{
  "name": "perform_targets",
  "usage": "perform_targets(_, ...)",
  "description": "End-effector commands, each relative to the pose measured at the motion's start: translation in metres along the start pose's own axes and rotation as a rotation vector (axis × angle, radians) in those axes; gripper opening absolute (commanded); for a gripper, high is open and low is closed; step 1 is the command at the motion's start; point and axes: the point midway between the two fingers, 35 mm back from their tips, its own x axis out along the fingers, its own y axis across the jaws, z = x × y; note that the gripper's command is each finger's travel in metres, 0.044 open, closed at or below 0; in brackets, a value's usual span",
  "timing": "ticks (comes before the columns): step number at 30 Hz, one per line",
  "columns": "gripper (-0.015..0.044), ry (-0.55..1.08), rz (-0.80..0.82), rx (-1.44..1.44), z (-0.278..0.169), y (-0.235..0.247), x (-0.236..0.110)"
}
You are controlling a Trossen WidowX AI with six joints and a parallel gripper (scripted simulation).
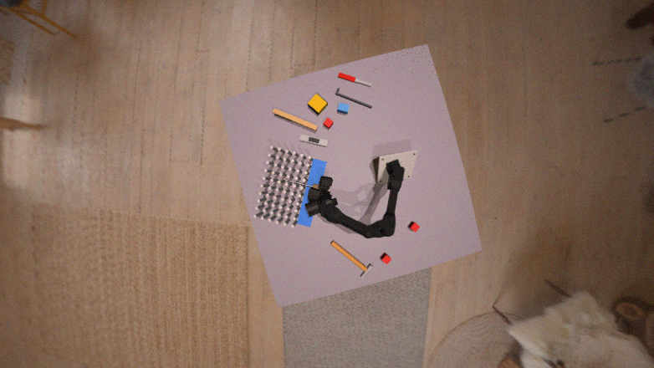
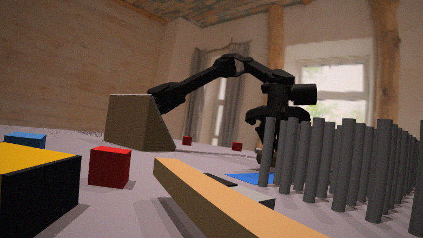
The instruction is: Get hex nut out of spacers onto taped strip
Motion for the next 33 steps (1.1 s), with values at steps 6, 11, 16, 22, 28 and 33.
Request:
perform_targets(6,0.0,-0.001,-0.004,0.013,-0.002,-0.001,0.008)
perform_targets(11,0.0,-0.001,-0.004,0.013,-0.004,-0.001,0.008)
perform_targets(16,0.0,-0.001,-0.004,0.012,-0.007,-0.001,0.007)
perform_targets(22,0.0,-0.001,-0.003,0.012,-0.01,0.0,0.006)
perform_targets(28,0.0,-0.001,-0.003,0.012,-0.014,0.0,0.005)
perform_targets(33,0.0,-0.001,-0.003,0.012,-0.017,0.0,0.004)
